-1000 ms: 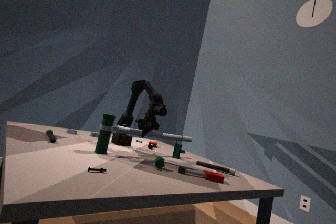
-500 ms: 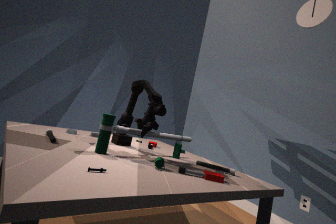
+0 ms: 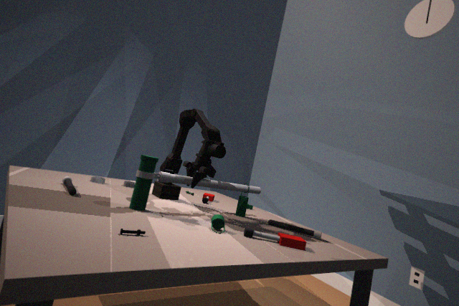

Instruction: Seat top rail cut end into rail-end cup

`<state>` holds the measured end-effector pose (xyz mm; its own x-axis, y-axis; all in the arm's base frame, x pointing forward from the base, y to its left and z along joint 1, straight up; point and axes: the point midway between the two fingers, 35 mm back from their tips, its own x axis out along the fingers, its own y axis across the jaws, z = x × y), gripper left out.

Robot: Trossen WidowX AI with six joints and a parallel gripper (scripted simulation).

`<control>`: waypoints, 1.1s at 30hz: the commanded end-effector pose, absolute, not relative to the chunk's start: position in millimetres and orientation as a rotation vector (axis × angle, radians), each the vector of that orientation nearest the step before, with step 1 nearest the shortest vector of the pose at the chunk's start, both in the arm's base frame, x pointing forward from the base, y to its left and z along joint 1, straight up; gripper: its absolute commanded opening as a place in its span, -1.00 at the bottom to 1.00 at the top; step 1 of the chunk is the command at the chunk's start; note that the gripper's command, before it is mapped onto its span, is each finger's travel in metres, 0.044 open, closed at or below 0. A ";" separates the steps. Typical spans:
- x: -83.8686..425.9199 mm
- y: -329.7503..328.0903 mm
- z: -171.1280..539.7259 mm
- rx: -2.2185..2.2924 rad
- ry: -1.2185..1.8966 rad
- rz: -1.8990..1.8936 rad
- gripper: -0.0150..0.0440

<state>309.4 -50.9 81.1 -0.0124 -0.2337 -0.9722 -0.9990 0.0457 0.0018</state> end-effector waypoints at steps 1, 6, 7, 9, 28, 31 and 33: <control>309.7 -55.2 82.8 -1.352 1.412 1.050 -0.49; 309.6 -57.1 83.0 -1.352 1.412 1.049 -0.49; 309.6 -57.5 83.0 -1.352 1.412 1.049 -0.49; 309.6 -58.2 83.0 -1.352 1.412 1.049 -0.49; 309.4 -65.2 83.6 -1.352 1.412 1.049 -0.49; 309.3 -66.2 83.5 -1.352 1.412 1.049 -0.49; 309.1 -66.9 83.6 -1.352 1.412 1.049 -0.49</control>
